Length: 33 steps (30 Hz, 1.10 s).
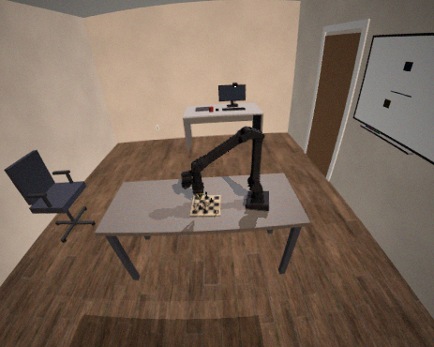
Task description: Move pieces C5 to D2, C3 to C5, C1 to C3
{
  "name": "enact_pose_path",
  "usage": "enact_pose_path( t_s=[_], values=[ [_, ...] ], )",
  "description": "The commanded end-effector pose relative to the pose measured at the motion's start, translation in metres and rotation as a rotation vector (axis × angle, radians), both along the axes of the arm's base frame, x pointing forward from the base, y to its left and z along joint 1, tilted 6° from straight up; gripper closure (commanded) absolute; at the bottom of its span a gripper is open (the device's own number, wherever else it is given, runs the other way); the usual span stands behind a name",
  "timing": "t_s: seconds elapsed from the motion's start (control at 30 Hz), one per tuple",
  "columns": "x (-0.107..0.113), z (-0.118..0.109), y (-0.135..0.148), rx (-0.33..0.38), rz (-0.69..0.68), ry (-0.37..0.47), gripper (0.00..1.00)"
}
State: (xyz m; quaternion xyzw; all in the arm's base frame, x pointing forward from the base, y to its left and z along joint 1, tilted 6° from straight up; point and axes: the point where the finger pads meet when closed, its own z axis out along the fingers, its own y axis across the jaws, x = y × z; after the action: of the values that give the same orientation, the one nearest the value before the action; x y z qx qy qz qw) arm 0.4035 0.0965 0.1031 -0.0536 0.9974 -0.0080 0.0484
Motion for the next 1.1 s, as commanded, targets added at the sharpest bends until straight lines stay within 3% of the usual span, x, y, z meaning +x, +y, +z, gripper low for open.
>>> enact_pose_path(
  t_s=[0.0, 0.63, 0.83, 1.0, 1.03, 1.07],
  values=[
    [0.018, 0.025, 0.008, 0.02, -0.001, -0.062, 0.0],
    [0.017, 0.024, 0.008, 0.019, -0.001, -0.059, 0.0],
    [-0.023, 0.012, -0.033, 0.003, 0.064, -0.036, 0.0],
    [-0.029, 0.011, -0.04, 0.001, 0.081, -0.04, 0.0],
    [-0.012, 0.029, -0.033, 0.007, 0.09, -0.086, 0.65],
    [-0.01, 0.027, -0.028, 0.007, 0.104, -0.078, 0.65]
  ],
)
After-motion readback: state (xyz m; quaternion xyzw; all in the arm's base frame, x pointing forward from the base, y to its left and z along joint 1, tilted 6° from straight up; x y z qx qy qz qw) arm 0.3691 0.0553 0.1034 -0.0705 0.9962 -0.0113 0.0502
